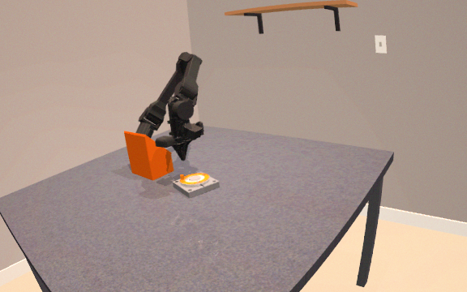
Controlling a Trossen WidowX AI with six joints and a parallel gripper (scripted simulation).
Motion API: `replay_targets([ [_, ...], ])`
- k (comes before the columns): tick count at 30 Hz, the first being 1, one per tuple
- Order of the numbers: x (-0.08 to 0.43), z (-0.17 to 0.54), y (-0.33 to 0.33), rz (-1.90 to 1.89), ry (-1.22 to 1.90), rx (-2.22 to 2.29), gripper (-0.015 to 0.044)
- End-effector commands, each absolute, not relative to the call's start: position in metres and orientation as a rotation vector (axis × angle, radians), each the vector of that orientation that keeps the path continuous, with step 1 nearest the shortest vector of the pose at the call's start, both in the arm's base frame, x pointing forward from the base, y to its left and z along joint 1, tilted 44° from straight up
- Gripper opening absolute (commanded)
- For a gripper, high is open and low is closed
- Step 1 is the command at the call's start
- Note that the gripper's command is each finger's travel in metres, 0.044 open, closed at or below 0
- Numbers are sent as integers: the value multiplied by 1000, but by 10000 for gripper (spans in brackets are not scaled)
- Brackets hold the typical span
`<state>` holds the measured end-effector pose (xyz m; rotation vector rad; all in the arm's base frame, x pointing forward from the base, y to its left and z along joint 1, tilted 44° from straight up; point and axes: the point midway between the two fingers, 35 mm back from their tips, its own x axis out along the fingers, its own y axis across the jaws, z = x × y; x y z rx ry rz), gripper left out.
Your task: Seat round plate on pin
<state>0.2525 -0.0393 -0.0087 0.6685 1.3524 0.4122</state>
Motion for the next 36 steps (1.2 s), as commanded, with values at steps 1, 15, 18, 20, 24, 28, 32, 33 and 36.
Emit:
replay_targets([
  [1,238,-20,-27,454,1395,721,0],
  [15,245,-53,7,456,1394,723,0],
  [18,245,-53,7,456,1394,722,0],
  [20,245,-54,6,456,1394,722,0],
  [24,246,-58,2,455,1394,722,0],
  [28,247,-61,-2,455,1394,722,0],
  [32,248,-65,-5,455,1394,722,0],
  [33,249,-66,-5,455,1394,722,0],
  [36,249,-67,-6,455,1394,722,0],
])
